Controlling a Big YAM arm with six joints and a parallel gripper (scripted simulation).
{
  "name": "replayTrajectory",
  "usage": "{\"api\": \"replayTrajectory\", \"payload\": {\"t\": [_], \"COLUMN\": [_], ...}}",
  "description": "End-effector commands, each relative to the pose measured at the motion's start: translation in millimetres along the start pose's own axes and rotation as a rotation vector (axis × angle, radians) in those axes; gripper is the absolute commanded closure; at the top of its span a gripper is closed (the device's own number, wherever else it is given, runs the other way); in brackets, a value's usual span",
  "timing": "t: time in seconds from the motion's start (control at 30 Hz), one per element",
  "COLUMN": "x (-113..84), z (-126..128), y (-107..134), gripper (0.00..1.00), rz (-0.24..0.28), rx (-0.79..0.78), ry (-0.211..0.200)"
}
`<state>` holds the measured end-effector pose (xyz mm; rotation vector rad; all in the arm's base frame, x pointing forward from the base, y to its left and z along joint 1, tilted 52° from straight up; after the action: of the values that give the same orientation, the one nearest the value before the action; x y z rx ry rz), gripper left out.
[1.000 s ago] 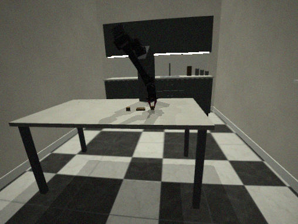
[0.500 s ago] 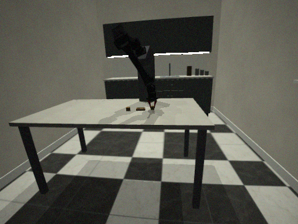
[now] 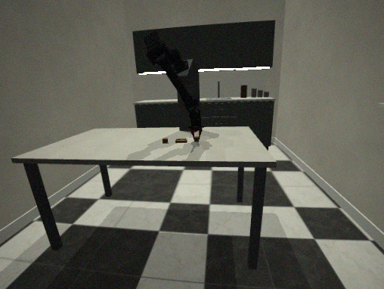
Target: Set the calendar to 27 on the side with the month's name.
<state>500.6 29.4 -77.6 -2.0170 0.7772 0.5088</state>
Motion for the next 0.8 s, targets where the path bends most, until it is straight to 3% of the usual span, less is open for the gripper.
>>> {"api": "replayTrajectory", "payload": {"t": [0.0,0.77], "x": [-3.1,-0.3], "z": [14.7,10.8], "y": [5.0,5.9], "gripper": [0.73,0.73], "rz": [0.000,0.003], "rx": [-0.024,-0.014], "ry": [-0.015,-0.008]}}
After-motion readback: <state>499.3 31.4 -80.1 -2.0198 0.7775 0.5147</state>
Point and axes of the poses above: the point where the finger pads meet when closed, its own x axis out along the fingers, its own z axis across the jaws, y = z × x, the point moved 9 cm from there along -x, back along the fingers, and after that the axes turned 13 degrees about -x, right-handed, at the moved point
